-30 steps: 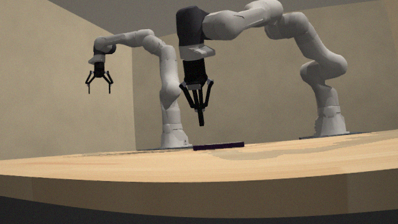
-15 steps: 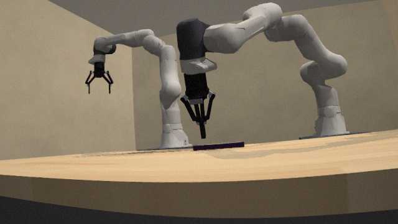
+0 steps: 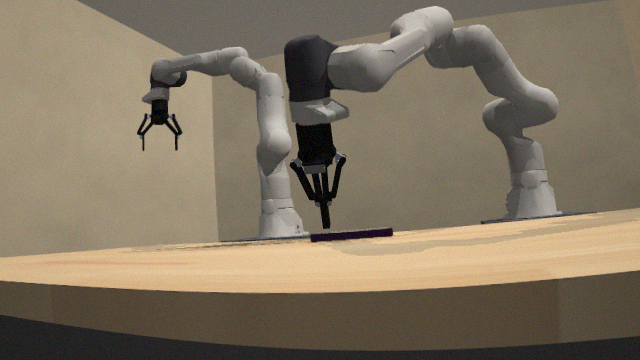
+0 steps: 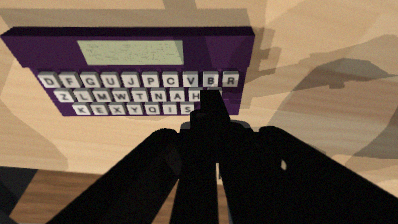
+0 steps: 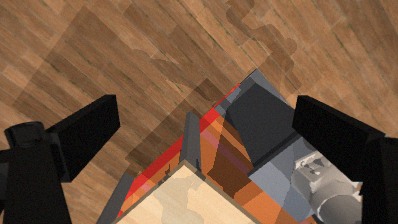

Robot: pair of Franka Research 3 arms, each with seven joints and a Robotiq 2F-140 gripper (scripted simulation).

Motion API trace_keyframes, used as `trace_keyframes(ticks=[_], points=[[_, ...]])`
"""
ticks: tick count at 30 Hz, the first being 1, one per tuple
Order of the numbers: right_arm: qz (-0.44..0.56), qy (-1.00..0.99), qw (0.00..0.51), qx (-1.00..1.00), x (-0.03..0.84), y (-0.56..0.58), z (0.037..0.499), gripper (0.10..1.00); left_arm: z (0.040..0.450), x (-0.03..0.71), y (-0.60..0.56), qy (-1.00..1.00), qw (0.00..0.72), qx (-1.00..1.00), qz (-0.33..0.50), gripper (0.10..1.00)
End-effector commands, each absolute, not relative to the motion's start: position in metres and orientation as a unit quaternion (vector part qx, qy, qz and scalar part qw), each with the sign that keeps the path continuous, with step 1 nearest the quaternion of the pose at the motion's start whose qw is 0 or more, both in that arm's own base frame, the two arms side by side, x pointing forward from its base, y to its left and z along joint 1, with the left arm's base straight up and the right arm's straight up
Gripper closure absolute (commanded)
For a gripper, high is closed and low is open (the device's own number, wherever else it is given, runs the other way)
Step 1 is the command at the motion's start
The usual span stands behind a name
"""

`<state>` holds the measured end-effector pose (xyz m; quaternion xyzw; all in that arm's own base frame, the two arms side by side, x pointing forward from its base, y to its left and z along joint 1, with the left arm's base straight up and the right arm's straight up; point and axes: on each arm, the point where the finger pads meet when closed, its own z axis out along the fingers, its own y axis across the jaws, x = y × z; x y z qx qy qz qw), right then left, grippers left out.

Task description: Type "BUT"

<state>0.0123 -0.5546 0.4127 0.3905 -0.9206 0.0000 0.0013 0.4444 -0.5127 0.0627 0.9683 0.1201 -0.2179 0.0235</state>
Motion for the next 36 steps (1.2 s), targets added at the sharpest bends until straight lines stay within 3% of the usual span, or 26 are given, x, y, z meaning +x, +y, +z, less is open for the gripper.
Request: trace_keyframes(ticks=[1,36], points=[[0.0,-0.92,0.0,0.392,0.0114,-0.5544,0.413,0.098,0.0619,0.4446,-0.5128,0.119,0.024,0.969,-0.217,0.999],[0.0,-0.92,0.0,0.392,0.0114,-0.5544,0.413,0.098,0.0524,0.4461,-0.5134,0.116,0.026,0.969,-0.215,0.999]])
